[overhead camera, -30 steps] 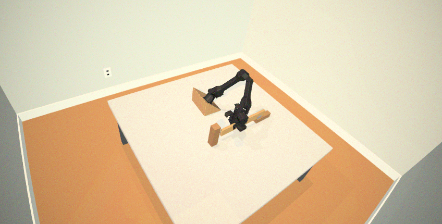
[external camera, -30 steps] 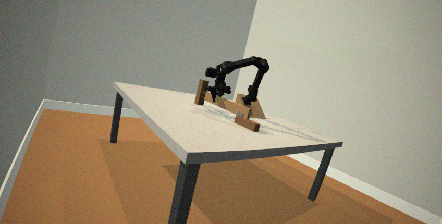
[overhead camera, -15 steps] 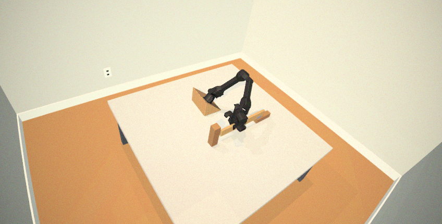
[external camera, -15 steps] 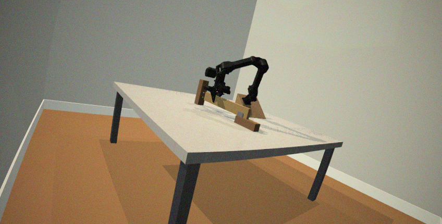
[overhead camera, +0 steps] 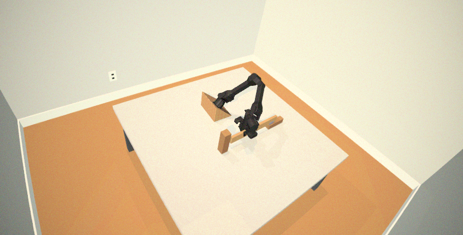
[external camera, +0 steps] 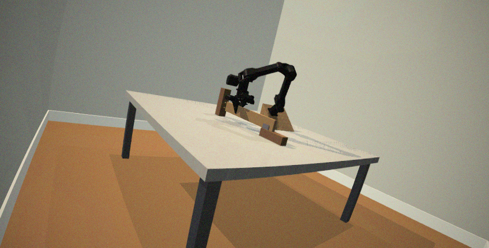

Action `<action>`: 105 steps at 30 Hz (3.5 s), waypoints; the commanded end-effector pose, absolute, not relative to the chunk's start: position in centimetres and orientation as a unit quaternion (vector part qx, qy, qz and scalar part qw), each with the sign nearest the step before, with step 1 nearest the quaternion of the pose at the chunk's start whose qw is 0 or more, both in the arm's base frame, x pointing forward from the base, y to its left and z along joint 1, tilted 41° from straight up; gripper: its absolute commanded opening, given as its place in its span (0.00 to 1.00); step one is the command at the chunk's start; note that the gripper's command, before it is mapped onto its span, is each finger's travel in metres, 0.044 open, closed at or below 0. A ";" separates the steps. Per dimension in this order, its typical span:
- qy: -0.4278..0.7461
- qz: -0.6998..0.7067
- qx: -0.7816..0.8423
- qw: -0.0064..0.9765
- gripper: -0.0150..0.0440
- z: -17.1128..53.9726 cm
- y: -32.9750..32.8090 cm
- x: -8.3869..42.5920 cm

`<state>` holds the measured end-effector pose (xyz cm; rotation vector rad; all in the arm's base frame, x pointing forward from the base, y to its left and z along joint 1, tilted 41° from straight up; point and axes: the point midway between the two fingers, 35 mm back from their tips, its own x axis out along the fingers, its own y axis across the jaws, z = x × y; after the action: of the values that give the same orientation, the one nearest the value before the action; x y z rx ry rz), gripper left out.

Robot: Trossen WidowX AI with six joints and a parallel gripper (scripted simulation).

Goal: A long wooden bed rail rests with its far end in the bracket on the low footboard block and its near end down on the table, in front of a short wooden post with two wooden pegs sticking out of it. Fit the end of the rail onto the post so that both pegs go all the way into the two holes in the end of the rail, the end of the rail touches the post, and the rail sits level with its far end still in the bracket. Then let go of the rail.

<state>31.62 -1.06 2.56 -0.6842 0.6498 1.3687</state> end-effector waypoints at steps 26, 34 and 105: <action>0.290 0.605 -0.306 0.676 0.25 2.1 -2.2 31.7; 0.290 0.605 -0.306 0.676 0.25 1.9 -2.3 31.7; 0.290 0.605 -0.306 0.676 0.25 1.2 -2.8 31.6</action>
<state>31.58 -2.79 1.15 -0.6829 0.6456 1.3660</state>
